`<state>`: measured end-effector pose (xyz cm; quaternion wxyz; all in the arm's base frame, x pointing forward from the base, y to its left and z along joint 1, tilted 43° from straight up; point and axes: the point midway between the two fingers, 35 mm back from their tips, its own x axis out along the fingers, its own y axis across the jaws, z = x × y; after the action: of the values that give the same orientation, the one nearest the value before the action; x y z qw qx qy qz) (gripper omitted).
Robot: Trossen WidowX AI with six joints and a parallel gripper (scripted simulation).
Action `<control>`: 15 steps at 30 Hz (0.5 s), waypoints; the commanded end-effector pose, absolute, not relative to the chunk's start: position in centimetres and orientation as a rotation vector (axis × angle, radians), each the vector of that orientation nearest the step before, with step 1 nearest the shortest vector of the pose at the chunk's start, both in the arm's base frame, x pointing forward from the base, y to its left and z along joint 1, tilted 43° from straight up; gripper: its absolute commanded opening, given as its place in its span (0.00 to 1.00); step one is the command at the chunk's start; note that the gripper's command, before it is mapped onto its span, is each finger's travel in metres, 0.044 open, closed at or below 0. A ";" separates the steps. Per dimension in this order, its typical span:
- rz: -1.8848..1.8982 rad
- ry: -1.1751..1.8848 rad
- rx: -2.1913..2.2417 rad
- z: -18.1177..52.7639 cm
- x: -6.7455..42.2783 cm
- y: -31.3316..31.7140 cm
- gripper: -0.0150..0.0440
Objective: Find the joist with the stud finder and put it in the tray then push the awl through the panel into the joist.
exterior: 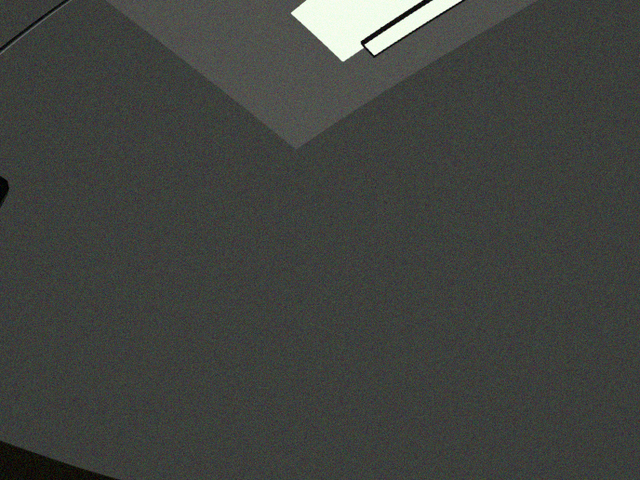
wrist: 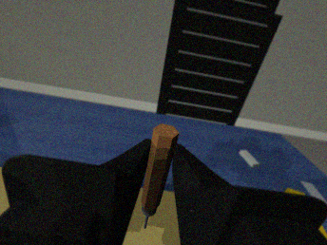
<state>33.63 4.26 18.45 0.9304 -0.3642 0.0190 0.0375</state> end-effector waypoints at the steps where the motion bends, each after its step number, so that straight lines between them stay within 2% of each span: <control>1: 0.081 0.039 -0.751 18.1 33.7 4.1 0.25; 15: 0.081 0.039 -0.751 17.5 33.9 3.6 0.25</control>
<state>33.82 3.71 17.80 0.9302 -0.3646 0.0189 0.0375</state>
